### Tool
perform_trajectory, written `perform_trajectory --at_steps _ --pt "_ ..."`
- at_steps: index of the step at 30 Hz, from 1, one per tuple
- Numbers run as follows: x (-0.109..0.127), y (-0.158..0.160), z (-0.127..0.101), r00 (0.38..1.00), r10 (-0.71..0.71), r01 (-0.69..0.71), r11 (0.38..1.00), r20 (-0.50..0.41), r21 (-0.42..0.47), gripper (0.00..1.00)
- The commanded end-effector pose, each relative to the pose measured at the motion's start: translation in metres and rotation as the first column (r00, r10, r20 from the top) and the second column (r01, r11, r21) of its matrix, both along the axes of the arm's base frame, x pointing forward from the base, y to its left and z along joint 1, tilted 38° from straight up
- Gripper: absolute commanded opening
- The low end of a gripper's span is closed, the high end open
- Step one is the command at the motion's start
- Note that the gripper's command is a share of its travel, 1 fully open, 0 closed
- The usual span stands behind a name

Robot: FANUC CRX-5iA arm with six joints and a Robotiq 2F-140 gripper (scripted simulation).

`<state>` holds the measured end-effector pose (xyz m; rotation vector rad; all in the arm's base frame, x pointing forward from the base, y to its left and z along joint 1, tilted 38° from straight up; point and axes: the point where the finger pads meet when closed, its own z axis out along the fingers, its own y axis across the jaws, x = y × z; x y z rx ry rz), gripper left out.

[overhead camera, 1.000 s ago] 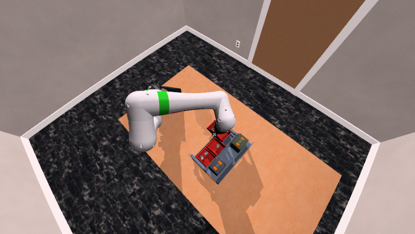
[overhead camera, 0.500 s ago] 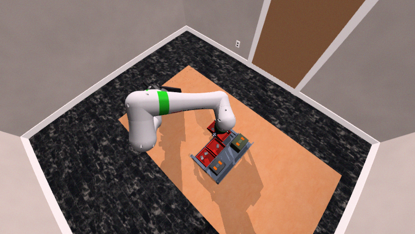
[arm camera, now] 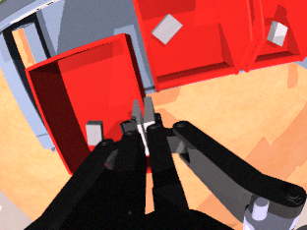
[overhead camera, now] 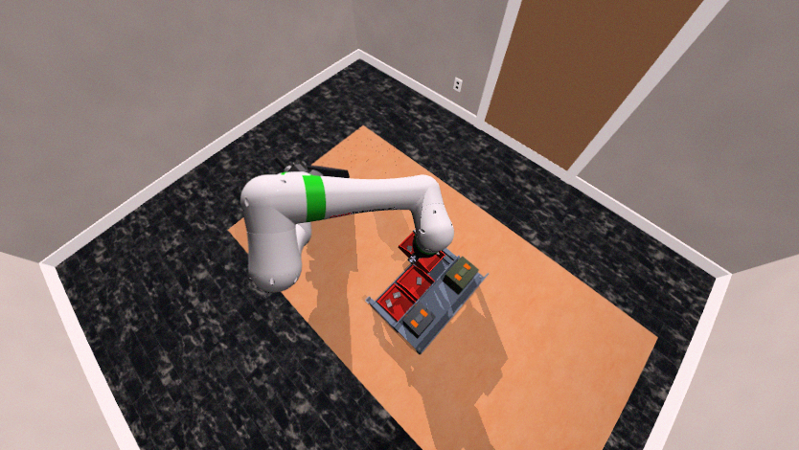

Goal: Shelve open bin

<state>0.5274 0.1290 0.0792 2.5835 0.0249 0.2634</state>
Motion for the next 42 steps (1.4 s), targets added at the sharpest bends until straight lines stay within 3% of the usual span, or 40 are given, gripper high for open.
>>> perform_trajectory --at_steps 1,42 --pt "0.0001 0.0003 0.0002 1.0 0.0 0.0 1.0 0.0 0.0 0.0" --pt "0.0081 0.001 0.0019 1.0 0.01 -0.01 1.0 0.016 0.0 0.0"
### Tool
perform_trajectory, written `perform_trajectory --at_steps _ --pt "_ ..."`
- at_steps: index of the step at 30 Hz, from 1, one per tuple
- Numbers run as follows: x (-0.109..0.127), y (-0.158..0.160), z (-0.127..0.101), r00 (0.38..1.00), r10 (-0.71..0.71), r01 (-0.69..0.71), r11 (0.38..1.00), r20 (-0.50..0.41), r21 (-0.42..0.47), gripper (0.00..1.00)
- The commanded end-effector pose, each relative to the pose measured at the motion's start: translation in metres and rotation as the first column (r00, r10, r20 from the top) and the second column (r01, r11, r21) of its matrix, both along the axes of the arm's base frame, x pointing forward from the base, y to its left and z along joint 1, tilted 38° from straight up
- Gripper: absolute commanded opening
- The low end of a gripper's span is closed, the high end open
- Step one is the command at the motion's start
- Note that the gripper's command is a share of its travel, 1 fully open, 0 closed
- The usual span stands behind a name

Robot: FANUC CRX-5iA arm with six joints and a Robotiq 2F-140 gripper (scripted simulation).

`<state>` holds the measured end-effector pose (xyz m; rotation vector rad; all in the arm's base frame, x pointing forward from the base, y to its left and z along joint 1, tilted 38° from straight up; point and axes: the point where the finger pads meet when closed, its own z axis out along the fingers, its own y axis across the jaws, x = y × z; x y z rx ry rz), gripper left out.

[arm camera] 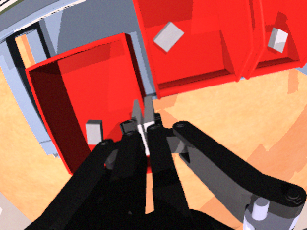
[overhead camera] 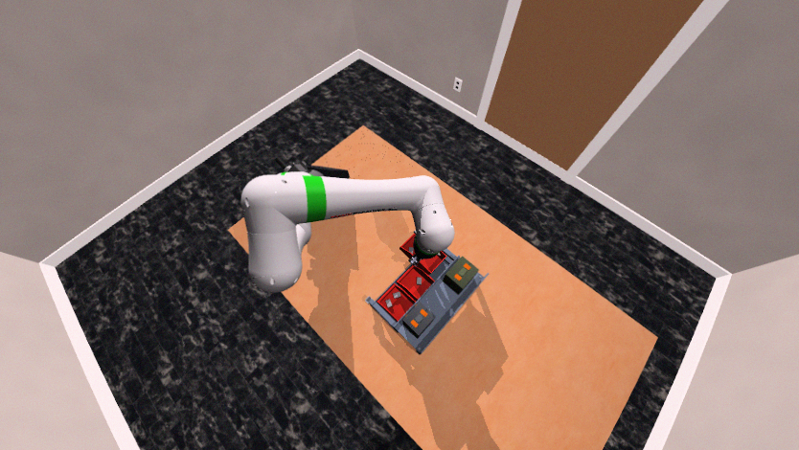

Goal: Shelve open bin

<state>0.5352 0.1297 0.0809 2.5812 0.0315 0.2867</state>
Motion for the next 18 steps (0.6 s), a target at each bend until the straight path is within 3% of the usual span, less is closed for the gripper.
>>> perform_trajectory --at_steps 1,18 --pt "0.0008 0.0003 0.0003 1.0 0.001 -0.001 1.0 0.002 0.0 0.0" --pt "0.0084 0.001 0.0019 1.0 0.01 -0.01 1.0 0.017 -0.001 0.0"
